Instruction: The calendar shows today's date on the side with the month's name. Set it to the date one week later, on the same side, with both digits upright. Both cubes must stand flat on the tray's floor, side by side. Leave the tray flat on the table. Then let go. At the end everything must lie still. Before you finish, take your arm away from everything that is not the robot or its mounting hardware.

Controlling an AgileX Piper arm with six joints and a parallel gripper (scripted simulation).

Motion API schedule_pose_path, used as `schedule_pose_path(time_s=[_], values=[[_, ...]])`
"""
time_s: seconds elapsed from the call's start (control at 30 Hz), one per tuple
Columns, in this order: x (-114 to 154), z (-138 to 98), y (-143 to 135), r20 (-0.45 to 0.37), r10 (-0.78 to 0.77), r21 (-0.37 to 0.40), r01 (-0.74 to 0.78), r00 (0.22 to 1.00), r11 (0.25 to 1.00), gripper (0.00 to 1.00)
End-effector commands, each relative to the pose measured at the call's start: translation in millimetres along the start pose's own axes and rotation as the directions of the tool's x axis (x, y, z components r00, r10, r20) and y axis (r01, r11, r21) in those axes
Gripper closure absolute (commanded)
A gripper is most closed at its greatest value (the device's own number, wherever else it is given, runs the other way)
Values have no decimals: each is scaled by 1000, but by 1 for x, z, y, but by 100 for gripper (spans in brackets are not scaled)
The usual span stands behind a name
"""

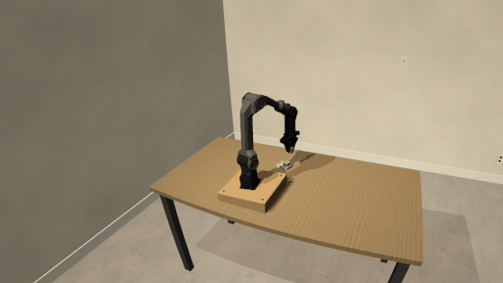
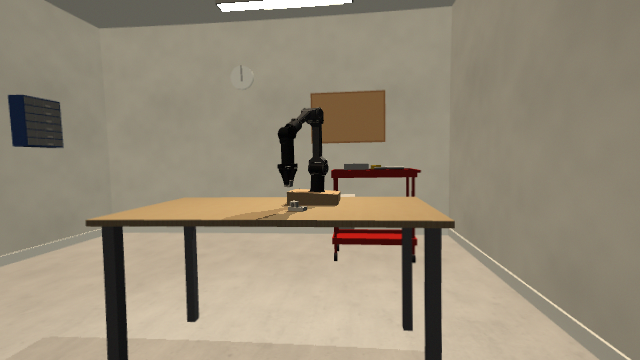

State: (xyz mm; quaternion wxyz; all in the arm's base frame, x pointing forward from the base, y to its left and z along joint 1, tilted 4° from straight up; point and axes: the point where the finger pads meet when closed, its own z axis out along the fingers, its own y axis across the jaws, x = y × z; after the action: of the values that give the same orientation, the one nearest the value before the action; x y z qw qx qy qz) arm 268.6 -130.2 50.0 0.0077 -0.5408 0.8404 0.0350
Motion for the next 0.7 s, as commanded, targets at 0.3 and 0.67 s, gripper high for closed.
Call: schedule_pose_path(time_s=[0.3, 0.67], values=[[-57, -5, 5, -8, 2, 1, -2, 1000, 1000, 67], [-57, 0, 6, -8, 2, -4, -2, 1000, 1000, 67]])
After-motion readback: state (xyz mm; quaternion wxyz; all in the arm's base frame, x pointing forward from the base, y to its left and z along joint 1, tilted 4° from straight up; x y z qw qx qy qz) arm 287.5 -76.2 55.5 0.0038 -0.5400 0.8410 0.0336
